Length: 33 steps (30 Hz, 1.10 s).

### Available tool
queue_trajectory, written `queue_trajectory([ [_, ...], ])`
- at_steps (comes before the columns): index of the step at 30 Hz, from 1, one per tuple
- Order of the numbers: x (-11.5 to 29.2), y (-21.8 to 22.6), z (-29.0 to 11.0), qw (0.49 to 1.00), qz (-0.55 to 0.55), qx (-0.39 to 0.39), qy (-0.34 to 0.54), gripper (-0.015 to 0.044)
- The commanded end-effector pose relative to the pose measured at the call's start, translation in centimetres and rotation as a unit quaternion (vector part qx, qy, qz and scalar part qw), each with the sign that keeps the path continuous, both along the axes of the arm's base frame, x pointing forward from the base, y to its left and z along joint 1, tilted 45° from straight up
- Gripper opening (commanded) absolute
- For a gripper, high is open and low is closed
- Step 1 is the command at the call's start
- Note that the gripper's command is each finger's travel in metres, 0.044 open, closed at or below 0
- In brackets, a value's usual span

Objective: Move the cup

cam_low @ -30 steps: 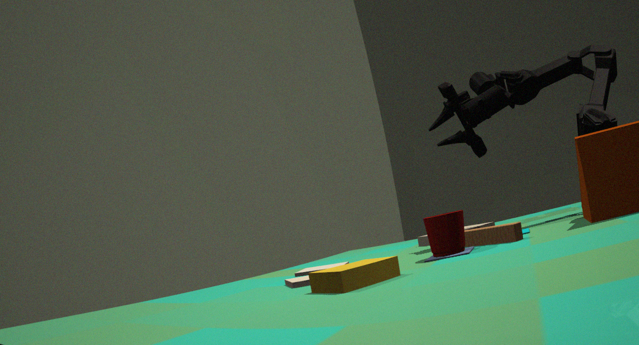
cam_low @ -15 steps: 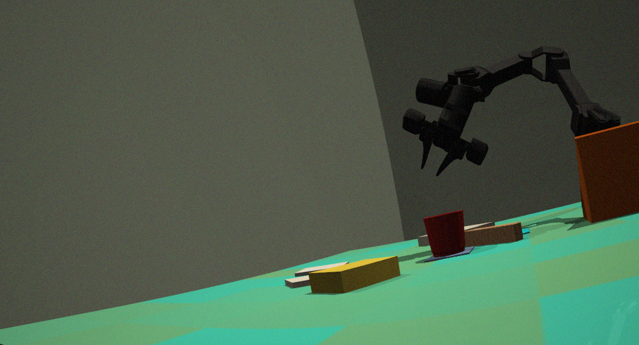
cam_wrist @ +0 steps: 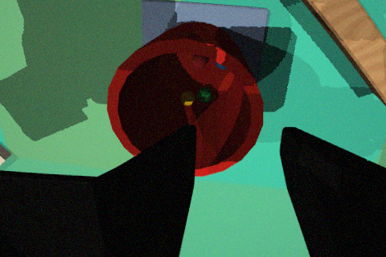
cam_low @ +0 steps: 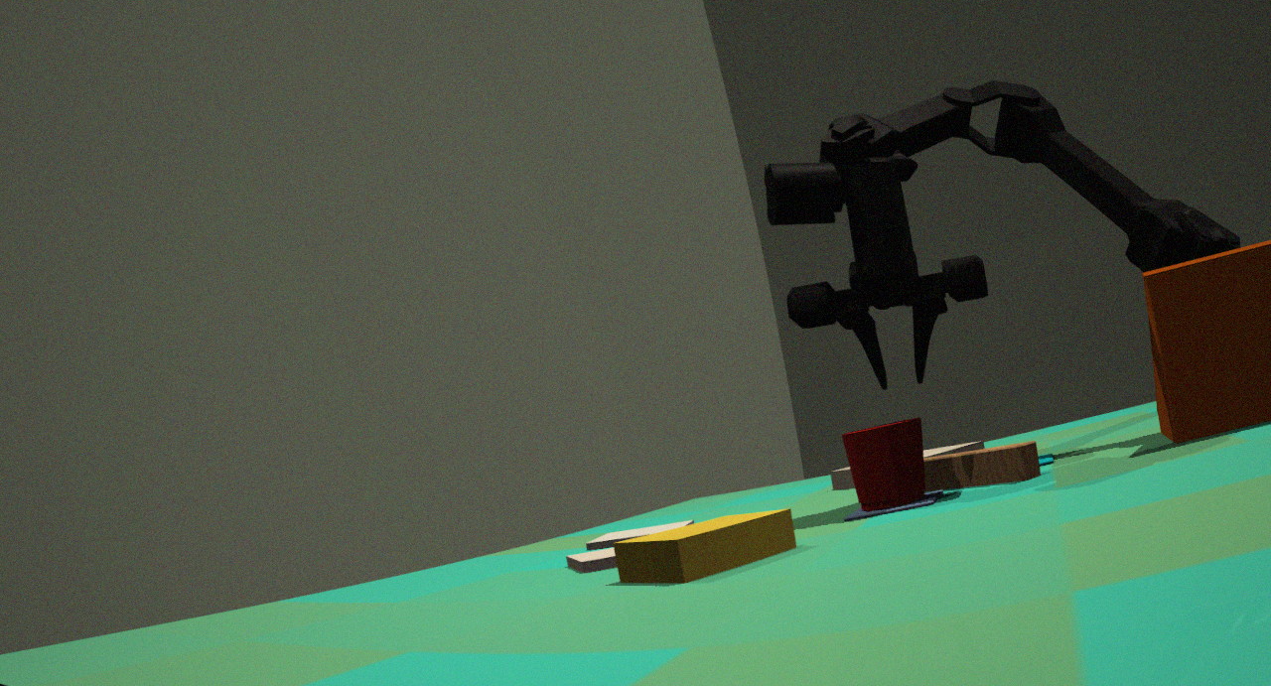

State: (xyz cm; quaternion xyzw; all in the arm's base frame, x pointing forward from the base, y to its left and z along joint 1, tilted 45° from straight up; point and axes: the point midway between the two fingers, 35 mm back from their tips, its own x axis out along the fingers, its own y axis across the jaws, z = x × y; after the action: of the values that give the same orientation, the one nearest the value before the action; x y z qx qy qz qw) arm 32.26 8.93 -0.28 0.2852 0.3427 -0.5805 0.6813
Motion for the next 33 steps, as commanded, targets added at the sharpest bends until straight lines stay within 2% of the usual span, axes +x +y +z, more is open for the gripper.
queue_trajectory([
  [1,-0.8,0.8,-1.4,0.997,-0.037,-0.061,-0.008,0.0148],
  [33,-0.4,-1.8,-4.1,0.997,-0.037,-0.061,-0.008,0.0148],
])
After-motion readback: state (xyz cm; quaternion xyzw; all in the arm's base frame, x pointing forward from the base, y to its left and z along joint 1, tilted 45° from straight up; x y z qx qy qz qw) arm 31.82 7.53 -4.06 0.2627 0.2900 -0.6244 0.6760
